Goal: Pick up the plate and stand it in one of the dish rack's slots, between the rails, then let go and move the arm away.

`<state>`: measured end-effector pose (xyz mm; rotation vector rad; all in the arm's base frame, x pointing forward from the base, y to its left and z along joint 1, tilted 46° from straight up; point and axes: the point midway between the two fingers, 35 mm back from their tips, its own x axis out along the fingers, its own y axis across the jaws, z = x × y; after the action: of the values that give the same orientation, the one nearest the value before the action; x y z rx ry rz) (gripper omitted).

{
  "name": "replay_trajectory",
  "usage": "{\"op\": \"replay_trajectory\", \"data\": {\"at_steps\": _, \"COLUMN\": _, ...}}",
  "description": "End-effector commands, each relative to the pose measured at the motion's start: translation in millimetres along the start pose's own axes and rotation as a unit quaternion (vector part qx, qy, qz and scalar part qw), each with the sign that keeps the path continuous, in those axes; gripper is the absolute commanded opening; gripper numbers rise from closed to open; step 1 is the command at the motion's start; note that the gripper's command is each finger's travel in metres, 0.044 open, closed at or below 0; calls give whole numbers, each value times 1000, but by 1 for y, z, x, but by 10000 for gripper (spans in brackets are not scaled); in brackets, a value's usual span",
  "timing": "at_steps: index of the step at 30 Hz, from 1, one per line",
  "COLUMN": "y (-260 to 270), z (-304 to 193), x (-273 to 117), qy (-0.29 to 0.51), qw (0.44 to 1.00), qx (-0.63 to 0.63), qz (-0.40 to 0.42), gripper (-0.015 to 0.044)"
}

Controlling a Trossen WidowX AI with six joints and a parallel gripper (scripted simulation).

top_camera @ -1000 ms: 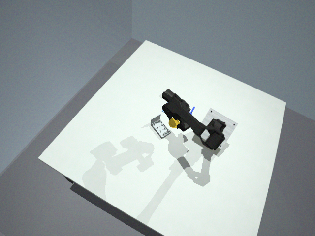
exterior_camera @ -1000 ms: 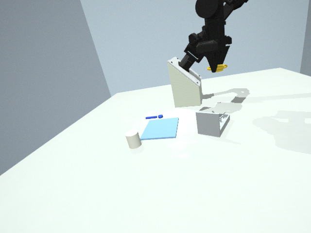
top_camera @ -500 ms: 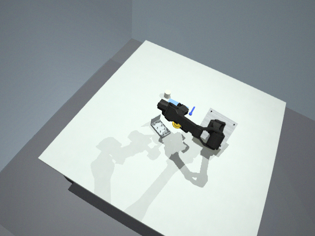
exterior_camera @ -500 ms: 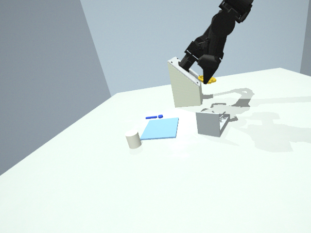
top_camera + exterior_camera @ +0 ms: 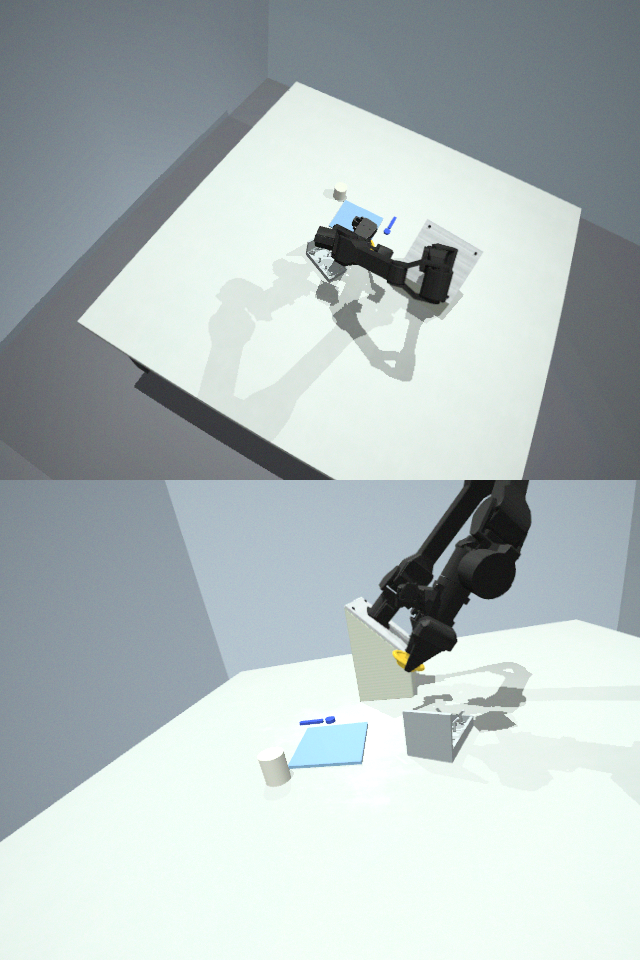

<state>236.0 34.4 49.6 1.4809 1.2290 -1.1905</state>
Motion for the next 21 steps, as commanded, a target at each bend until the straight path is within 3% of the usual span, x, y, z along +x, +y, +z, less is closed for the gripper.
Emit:
{"op": "replay_trajectory", "data": {"at_steps": 1, "y": 1, "z": 1, "x": 10, "qy": -41, "qw": 999, "qx": -25, "qz": 14, "gripper": 0}}
{"op": "replay_trajectory", "data": {"at_steps": 21, "y": 16, "z": -12, "x": 30, "qy": -209, "qw": 957, "qx": -145, "qz": 137, "gripper": 0}}
